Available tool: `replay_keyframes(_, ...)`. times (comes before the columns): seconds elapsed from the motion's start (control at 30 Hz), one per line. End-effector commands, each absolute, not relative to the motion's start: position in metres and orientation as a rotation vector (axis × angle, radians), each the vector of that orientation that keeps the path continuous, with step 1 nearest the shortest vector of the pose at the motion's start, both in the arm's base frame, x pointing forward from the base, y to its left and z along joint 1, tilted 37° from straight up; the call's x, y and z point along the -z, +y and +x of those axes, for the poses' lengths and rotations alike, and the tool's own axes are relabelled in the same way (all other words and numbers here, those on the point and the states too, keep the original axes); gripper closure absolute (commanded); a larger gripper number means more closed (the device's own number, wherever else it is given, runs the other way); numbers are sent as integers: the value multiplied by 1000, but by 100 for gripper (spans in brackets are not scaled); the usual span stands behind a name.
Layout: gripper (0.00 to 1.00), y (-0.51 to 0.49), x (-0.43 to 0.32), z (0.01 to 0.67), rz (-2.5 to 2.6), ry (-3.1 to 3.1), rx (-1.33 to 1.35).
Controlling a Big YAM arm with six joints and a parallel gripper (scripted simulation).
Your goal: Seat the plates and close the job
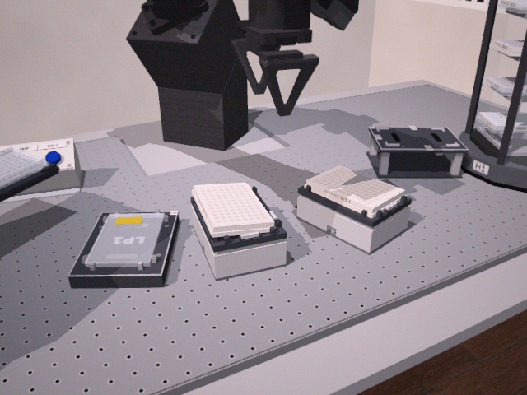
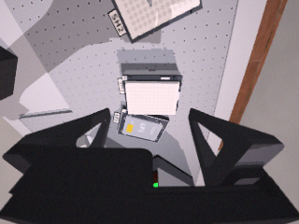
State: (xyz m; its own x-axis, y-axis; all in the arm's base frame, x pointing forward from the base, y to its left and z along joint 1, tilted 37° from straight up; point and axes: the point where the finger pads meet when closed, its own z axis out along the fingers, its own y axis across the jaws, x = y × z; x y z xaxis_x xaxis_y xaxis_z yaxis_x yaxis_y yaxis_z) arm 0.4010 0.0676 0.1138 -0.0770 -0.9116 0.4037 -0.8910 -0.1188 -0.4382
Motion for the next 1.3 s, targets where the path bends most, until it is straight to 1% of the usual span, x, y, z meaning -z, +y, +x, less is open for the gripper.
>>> replay_keyframes(0.0,0,62,-106,409,-2115,2054,979)
replay_keyframes(0.13,0,60,-102,412,-2114,2054,979)
replay_keyframes(0.17,0,62,-108,421,-2093,2045,988)
replay_keyframes(0.27,0,56,-93,416,-2115,2054,979)
replay_keyframes(0.83,0,40,-61,433,-2116,2055,979)
replay_keyframes(0.87,0,48,-74,438,-2092,2036,988)
replay_keyframes(1.27,0,48,-74,438,-2092,2036,988)
